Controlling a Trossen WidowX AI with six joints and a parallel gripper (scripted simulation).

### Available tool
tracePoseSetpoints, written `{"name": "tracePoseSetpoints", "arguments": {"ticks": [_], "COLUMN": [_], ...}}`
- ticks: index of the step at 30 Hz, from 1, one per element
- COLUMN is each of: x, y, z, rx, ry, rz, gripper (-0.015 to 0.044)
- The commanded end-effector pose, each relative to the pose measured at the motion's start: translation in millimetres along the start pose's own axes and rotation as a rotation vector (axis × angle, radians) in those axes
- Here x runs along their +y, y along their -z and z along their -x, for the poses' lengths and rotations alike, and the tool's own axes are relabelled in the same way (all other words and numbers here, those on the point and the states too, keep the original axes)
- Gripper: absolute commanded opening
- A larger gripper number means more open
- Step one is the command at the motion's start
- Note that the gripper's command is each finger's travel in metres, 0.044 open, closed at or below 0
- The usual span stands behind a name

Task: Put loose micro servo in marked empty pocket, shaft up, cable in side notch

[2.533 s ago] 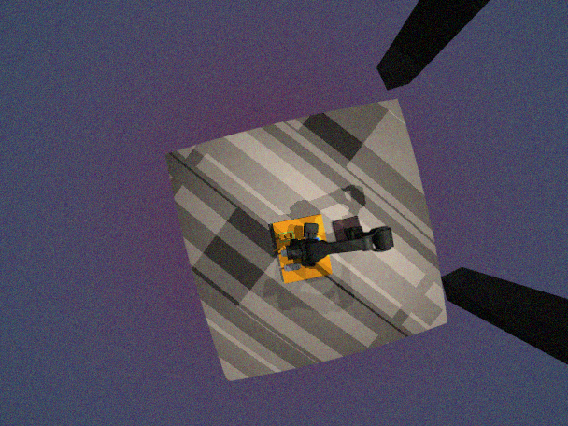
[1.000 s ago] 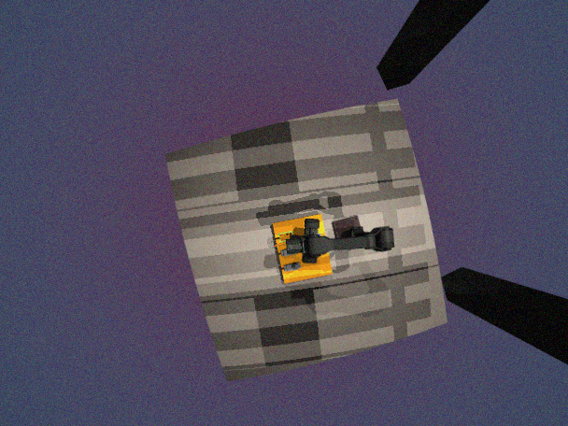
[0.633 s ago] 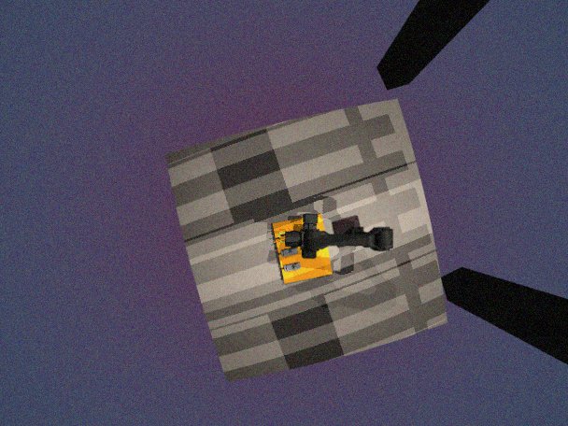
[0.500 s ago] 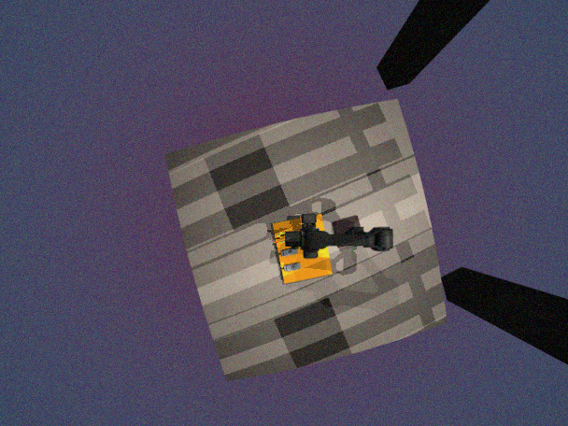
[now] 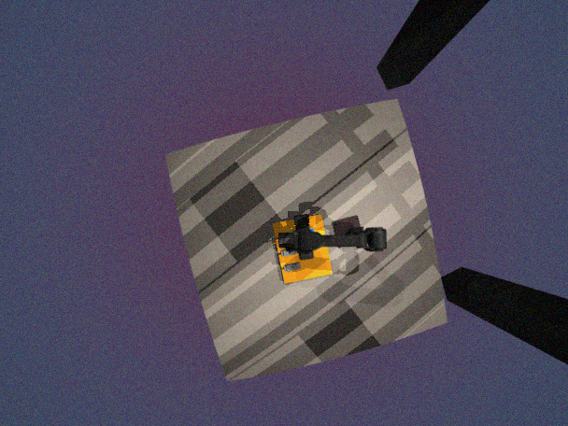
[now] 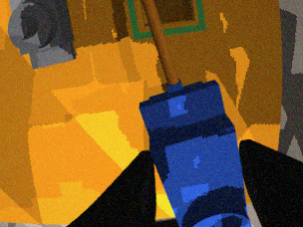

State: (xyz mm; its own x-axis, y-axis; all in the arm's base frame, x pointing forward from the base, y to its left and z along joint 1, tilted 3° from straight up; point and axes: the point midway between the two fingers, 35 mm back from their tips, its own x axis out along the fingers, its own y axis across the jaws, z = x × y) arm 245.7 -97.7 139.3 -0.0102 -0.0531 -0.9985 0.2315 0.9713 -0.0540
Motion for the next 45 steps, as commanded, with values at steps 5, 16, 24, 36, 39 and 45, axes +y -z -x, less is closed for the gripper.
{"name": "tracePoseSetpoints", "arguments": {"ticks": [5,16,24,36,39,45], "x": [1.7,4.1,4.9,6.8,7.3,7.3], "y": [-34.2,-74.8,-87.8,-88.7,-88.8,-88.8], "z": [5.1,6.4,6.6,-9.2,-12.8,-13.1], "rx": [-0.021,-0.025,-0.026,-0.026,-0.026,-0.026], "ry": [0.001,0.0,0.001,0.001,0.001,0.001], "rz": [-0.003,-0.003,0.058,0.058,0.058,0.058], "gripper": [0.0,0.0,0.0,0.0,0.0,0.0]}}
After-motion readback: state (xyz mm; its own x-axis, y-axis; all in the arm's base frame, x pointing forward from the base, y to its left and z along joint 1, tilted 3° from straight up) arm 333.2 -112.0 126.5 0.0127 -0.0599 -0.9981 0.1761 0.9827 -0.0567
